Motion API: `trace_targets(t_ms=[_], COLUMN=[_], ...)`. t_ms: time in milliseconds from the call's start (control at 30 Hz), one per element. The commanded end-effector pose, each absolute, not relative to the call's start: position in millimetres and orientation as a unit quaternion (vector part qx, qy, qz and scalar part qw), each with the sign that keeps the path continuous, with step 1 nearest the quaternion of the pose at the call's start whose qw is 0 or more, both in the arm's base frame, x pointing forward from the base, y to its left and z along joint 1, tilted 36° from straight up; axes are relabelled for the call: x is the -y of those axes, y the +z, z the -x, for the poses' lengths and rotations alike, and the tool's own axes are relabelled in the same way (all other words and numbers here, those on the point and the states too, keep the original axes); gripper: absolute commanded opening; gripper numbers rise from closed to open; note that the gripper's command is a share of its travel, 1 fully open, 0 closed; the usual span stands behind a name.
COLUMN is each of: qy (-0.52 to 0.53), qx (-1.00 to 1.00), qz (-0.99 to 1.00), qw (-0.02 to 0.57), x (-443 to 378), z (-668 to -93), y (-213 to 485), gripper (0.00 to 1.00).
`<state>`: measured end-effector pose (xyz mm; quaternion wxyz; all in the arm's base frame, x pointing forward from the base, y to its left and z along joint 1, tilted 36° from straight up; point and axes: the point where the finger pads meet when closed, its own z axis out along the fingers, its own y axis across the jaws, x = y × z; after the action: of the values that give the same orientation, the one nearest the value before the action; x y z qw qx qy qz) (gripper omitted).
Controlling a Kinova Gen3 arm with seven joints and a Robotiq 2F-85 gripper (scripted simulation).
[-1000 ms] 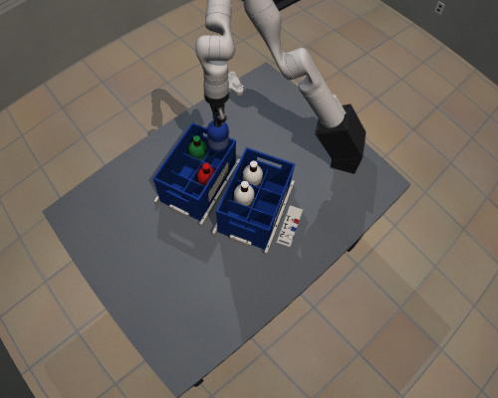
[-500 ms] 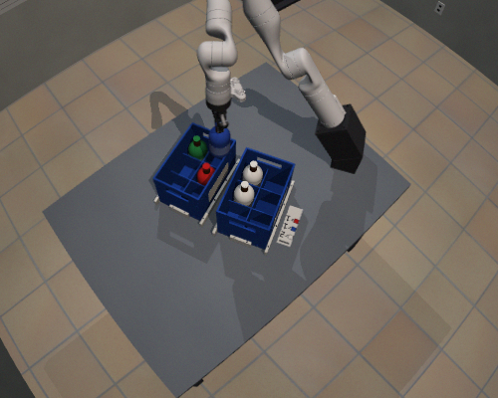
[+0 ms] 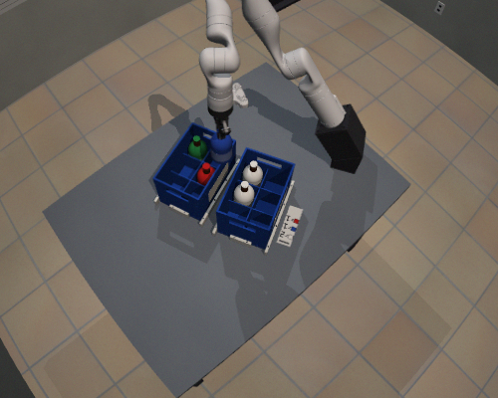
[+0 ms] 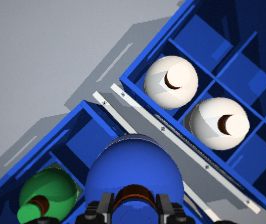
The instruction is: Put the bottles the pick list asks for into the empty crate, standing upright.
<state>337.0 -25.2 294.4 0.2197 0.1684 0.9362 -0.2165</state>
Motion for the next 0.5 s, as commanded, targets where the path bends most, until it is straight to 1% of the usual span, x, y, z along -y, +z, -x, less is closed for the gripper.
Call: trace_targets(t_ms=[0, 467], qy=[-0.216, -0.216], qx=[-0.936, -0.936], qz=[-0.168, -0.168], qw=[0.22, 0.22], x=[19, -1], z=[-341, -352], y=[292, 285], gripper=[0.1, 0.1])
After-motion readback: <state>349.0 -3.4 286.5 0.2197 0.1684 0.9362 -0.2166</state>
